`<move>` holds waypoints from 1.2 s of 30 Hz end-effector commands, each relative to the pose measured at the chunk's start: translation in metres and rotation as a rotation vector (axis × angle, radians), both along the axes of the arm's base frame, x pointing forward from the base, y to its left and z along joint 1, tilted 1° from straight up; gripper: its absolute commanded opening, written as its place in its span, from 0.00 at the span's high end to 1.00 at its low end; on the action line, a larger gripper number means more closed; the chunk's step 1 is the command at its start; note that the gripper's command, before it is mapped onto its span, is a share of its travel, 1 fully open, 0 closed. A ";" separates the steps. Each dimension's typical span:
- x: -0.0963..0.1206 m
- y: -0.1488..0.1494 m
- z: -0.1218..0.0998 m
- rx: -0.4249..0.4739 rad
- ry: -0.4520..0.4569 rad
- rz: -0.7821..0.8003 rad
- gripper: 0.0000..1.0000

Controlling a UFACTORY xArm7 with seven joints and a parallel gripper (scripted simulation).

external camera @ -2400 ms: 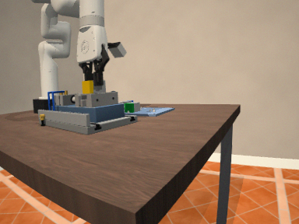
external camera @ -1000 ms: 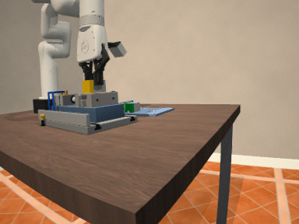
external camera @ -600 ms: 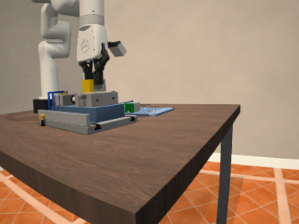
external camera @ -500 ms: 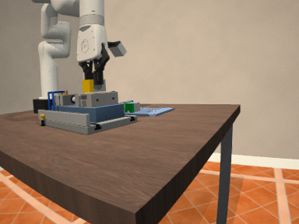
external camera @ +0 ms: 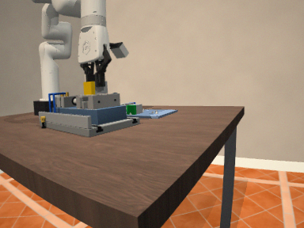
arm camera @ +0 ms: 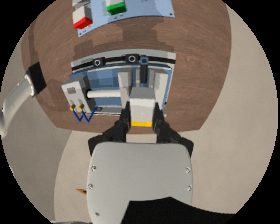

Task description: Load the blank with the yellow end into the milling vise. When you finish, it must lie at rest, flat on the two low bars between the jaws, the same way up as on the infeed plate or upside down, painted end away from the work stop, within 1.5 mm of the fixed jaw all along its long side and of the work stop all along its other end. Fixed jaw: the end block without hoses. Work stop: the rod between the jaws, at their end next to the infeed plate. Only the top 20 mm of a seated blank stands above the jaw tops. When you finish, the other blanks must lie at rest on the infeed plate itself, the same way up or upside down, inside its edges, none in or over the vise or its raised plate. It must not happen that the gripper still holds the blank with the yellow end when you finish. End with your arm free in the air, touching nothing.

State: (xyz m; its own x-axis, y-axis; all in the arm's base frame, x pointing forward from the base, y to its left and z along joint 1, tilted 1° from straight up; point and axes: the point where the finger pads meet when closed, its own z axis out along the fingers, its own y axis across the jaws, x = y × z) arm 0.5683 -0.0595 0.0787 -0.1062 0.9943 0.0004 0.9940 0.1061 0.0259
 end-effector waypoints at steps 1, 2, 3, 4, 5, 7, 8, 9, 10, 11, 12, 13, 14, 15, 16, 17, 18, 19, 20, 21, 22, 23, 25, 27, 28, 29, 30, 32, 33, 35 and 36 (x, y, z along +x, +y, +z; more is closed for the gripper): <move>0.002 0.000 0.002 -0.001 -0.005 0.000 1.00; 0.002 0.000 0.002 -0.001 -0.005 0.000 1.00; 0.002 0.000 0.002 -0.001 -0.005 0.000 1.00; 0.002 0.000 0.002 -0.001 -0.005 0.000 1.00; 0.002 0.000 0.001 -0.001 -0.005 0.000 1.00; 0.002 0.000 0.001 -0.001 -0.005 0.000 1.00; 0.002 0.000 0.001 -0.001 -0.005 0.000 1.00; 0.002 0.000 0.001 -0.001 -0.005 0.000 1.00; 0.002 0.000 0.001 -0.001 -0.005 0.000 1.00; 0.002 0.000 0.001 -0.001 -0.005 0.000 1.00; 0.002 0.000 0.001 -0.001 -0.005 0.000 1.00; 0.002 0.000 0.001 -0.001 -0.005 0.000 1.00; 0.002 0.000 0.001 -0.001 -0.005 0.000 1.00; 0.002 0.000 0.001 -0.001 -0.005 0.000 1.00; 0.002 0.000 0.001 -0.001 -0.005 0.000 1.00; 0.002 0.000 0.001 -0.001 -0.005 0.000 1.00; 0.002 0.000 0.001 -0.001 -0.005 0.000 1.00; 0.002 0.000 0.000 -0.001 -0.005 0.000 1.00; 0.002 0.000 0.000 -0.001 -0.005 0.000 1.00; 0.002 0.000 0.000 -0.001 -0.005 0.000 1.00; 0.002 0.000 0.000 -0.001 -0.005 0.000 1.00; 0.002 0.000 0.000 -0.001 -0.005 0.000 1.00; 0.002 0.000 -0.001 -0.001 -0.005 0.000 1.00; 0.002 0.000 -0.001 -0.001 -0.005 0.000 1.00; 0.002 0.000 -0.001 -0.001 -0.005 0.000 1.00; 0.002 0.000 -0.001 -0.001 -0.005 0.000 1.00; 0.002 0.000 -0.001 -0.001 -0.005 0.000 1.00; 0.002 0.000 -0.001 -0.001 -0.005 0.000 1.00; 0.002 0.000 -0.001 -0.001 -0.005 0.000 1.00; 0.002 0.000 -0.001 -0.001 -0.005 0.000 1.00; 0.002 0.000 -0.001 -0.001 -0.005 0.000 1.00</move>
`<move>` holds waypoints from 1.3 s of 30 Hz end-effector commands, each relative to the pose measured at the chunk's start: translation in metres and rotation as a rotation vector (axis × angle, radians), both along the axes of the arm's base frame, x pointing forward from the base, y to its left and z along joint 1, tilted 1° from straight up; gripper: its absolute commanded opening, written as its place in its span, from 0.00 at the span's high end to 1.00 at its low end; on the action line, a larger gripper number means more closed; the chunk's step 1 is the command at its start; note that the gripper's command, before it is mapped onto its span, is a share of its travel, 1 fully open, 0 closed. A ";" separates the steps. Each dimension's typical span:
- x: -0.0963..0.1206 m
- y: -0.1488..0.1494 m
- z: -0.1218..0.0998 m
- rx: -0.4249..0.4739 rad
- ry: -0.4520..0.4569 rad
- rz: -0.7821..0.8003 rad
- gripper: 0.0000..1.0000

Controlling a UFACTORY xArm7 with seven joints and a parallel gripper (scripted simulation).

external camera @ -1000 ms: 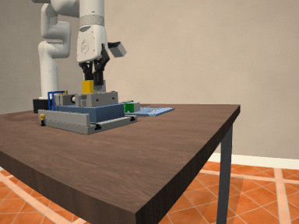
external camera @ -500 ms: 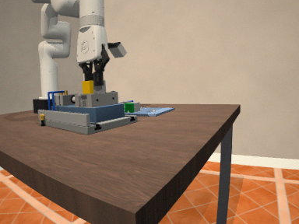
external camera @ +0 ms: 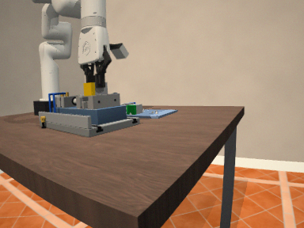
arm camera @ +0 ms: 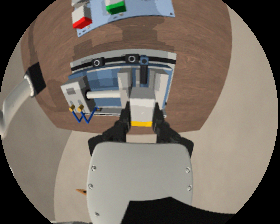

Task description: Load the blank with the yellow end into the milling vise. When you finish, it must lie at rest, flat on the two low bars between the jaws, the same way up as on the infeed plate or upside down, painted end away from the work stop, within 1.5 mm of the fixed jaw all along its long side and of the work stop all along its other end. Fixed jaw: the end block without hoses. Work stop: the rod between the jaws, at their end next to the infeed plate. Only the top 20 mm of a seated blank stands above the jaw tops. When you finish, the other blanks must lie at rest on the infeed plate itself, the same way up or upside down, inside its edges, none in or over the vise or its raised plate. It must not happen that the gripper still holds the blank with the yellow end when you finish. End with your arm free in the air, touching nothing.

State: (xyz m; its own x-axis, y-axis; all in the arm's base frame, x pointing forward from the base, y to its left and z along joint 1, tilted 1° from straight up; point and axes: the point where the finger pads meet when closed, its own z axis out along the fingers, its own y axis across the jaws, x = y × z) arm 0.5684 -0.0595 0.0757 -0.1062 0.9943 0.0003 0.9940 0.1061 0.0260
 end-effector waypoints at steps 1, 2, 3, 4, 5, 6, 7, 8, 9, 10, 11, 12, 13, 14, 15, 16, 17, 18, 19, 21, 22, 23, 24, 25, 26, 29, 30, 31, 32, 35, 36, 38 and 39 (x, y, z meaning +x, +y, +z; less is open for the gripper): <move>0.002 0.000 0.002 -0.001 -0.005 0.000 1.00; 0.002 0.000 0.002 -0.001 -0.005 0.000 1.00; 0.002 0.000 0.001 -0.001 -0.005 0.000 1.00; 0.002 0.000 0.001 -0.001 -0.005 0.000 1.00; 0.002 0.000 0.001 -0.001 -0.005 0.000 1.00; 0.002 0.000 0.001 -0.001 -0.005 0.000 1.00; 0.002 0.000 0.001 -0.001 -0.005 0.000 1.00; 0.002 0.000 0.001 -0.001 -0.005 0.000 1.00; 0.002 0.000 0.001 -0.001 -0.005 0.000 1.00; 0.002 0.000 0.001 -0.001 -0.005 0.000 1.00; 0.002 0.000 0.001 -0.001 -0.005 0.000 1.00; 0.002 0.000 0.001 -0.001 -0.005 0.000 1.00; 0.002 0.000 0.001 -0.001 -0.005 0.000 1.00; 0.002 0.000 0.001 -0.001 -0.005 0.000 1.00; 0.002 0.000 0.001 -0.001 -0.005 0.000 1.00; 0.002 0.000 0.001 -0.001 -0.005 0.000 1.00; 0.002 0.000 0.000 -0.001 -0.005 0.000 1.00; 0.002 0.000 0.000 -0.001 -0.005 0.000 1.00; 0.002 0.000 0.000 -0.001 -0.005 0.000 1.00; 0.002 0.000 0.000 -0.001 -0.005 0.000 1.00; 0.002 0.000 0.000 -0.001 -0.005 0.000 1.00; 0.002 0.000 0.000 -0.001 -0.005 0.000 1.00; 0.002 0.000 0.000 -0.001 -0.005 0.000 1.00; 0.002 0.000 0.000 -0.001 -0.005 0.000 1.00; 0.002 0.000 0.000 -0.001 -0.005 0.000 1.00; 0.002 0.000 0.000 -0.001 -0.005 0.000 1.00; 0.002 0.000 0.000 -0.001 -0.005 0.000 1.00; 0.002 0.000 -0.001 -0.001 -0.005 0.000 1.00; 0.002 0.000 -0.001 -0.001 -0.005 0.000 1.00; 0.002 0.000 -0.001 -0.001 -0.005 0.000 1.00; 0.002 0.000 -0.001 -0.001 -0.005 0.000 1.00; 0.002 0.000 -0.002 -0.001 -0.005 0.000 1.00; 0.002 0.000 -0.002 -0.001 -0.005 0.000 1.00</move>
